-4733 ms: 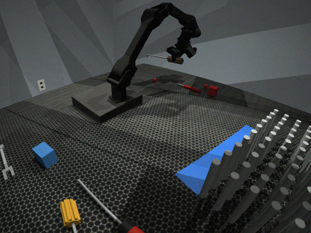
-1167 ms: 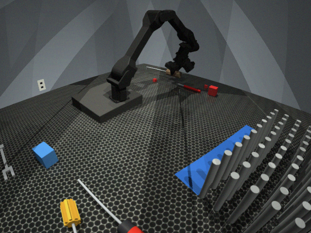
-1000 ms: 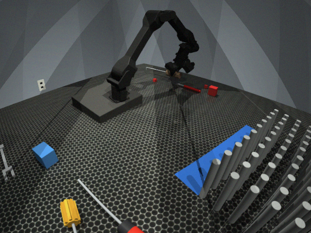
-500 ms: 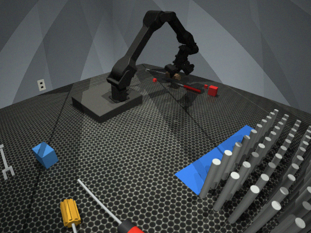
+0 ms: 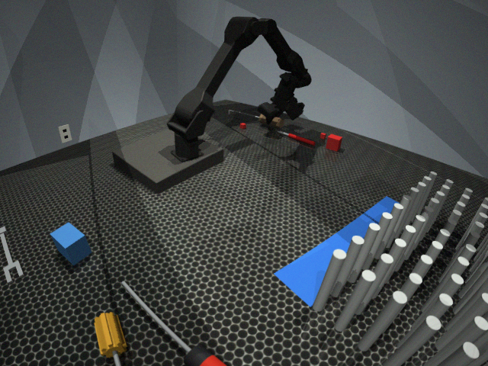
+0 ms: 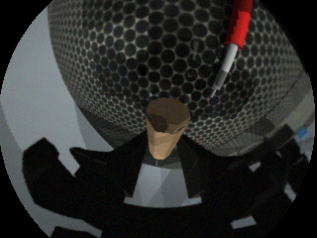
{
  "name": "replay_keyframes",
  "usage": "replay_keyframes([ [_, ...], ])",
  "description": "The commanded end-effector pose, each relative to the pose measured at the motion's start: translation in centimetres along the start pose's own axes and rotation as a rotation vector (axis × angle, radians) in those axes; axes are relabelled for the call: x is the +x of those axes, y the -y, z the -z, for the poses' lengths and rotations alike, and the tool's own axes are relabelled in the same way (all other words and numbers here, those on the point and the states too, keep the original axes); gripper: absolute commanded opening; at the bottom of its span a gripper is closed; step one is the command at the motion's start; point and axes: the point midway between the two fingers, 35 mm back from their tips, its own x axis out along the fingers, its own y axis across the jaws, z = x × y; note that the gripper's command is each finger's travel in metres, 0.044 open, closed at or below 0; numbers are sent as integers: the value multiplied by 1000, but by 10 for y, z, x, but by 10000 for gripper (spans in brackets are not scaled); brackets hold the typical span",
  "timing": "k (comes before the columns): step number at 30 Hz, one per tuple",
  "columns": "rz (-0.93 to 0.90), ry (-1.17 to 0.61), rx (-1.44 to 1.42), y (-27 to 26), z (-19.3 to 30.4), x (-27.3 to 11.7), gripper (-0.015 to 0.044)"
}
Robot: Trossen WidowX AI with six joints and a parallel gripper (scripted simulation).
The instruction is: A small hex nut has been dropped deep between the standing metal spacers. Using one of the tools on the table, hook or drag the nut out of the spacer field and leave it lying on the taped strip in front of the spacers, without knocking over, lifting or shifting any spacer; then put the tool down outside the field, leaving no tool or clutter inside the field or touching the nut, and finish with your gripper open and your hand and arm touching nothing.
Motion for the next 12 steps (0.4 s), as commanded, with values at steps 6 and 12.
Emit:
replay_keyframes([
  [6, 0, 0, 0, 0, 0, 0, 315],
  [12, 0, 0, 0, 0, 0, 0, 440],
])
